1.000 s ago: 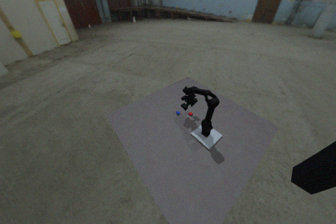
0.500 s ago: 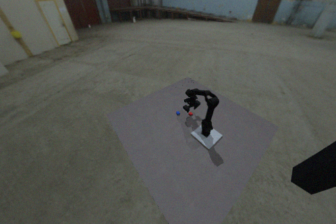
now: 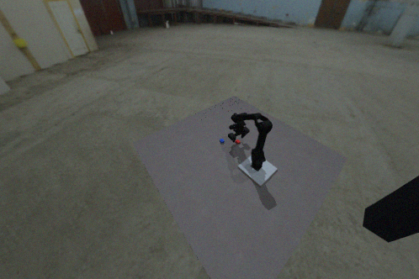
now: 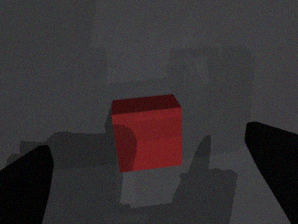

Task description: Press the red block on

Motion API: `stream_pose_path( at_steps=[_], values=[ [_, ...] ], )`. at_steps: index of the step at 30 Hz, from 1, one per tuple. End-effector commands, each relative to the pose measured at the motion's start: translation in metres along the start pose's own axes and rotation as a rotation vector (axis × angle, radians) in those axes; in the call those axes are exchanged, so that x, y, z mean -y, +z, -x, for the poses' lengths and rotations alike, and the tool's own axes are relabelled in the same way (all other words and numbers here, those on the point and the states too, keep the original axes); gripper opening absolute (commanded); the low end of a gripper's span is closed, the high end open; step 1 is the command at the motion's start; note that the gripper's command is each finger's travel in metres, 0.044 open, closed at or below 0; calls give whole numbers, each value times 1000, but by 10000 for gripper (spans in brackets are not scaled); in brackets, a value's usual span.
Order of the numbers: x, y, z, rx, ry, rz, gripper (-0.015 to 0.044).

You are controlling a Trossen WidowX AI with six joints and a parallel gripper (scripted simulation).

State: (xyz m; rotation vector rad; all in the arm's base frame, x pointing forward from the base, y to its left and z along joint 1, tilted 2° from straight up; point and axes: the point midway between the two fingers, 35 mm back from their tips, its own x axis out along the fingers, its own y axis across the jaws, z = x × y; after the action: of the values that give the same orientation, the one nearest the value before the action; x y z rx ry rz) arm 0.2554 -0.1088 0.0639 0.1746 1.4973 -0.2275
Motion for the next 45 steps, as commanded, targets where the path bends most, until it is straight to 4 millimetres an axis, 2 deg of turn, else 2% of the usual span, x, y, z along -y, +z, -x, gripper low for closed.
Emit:
stream_pose_path(
  at_steps=[1, 11, 22, 30, 32, 34, 45],
  values=[
    [0, -3, -9, -14, 3, 3, 440],
    [0, -4, -22, -14, 3, 3, 440],
    [0, -4, -22, -14, 3, 3, 151],
    [0, -4, -22, -14, 3, 3, 98],
    [0, -4, -22, -14, 3, 3, 45],
    [0, -2, -16, -14, 3, 3, 0],
    [0, 9, 34, -13, 3, 3, 0]
  ],
)
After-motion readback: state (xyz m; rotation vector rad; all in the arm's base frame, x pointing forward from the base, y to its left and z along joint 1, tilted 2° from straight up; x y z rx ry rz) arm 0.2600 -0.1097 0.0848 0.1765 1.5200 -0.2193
